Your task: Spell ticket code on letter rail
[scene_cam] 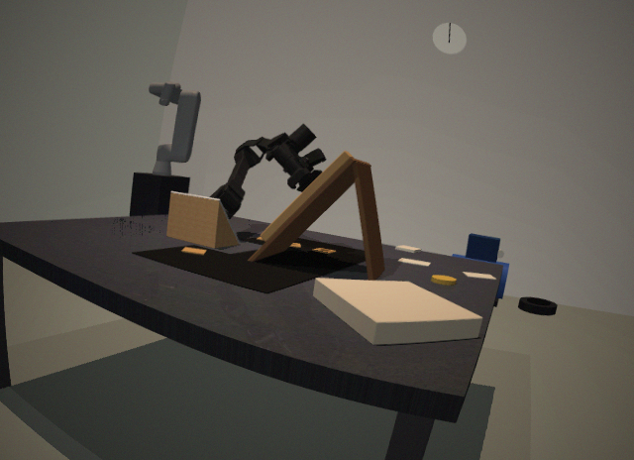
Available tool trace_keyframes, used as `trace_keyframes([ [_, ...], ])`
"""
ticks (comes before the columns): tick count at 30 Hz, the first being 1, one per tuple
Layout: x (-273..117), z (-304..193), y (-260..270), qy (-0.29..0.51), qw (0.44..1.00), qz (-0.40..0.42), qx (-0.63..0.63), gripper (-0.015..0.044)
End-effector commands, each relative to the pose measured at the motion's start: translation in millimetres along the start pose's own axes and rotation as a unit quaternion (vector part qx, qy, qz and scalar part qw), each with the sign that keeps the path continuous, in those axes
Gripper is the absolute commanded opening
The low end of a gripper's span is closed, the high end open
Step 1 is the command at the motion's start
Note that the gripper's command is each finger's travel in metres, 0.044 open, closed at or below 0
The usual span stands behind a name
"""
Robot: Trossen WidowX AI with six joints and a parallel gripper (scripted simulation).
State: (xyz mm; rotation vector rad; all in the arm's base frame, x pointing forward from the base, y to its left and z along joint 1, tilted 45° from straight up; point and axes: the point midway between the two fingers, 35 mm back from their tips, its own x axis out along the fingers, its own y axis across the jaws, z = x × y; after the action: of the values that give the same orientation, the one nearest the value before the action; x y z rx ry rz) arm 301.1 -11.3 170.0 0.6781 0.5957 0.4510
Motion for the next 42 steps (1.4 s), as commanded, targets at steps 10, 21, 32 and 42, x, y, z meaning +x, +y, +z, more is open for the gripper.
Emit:
trace_keyframes([
  [10, 0, 0, -7, 0.0, 1.0, 0.002, -0.002, 0.0],
  [21, 0, 0, -12, 0.0, 1.0, 0.002, -0.002, 0.0],
  [32, 0, 0, -16, 0.0, 1.0, 0.002, -0.002, 0.0],
  [42, 0, 0, -21, 0.0, 1.0, 0.002, -0.002, 0.0],
])
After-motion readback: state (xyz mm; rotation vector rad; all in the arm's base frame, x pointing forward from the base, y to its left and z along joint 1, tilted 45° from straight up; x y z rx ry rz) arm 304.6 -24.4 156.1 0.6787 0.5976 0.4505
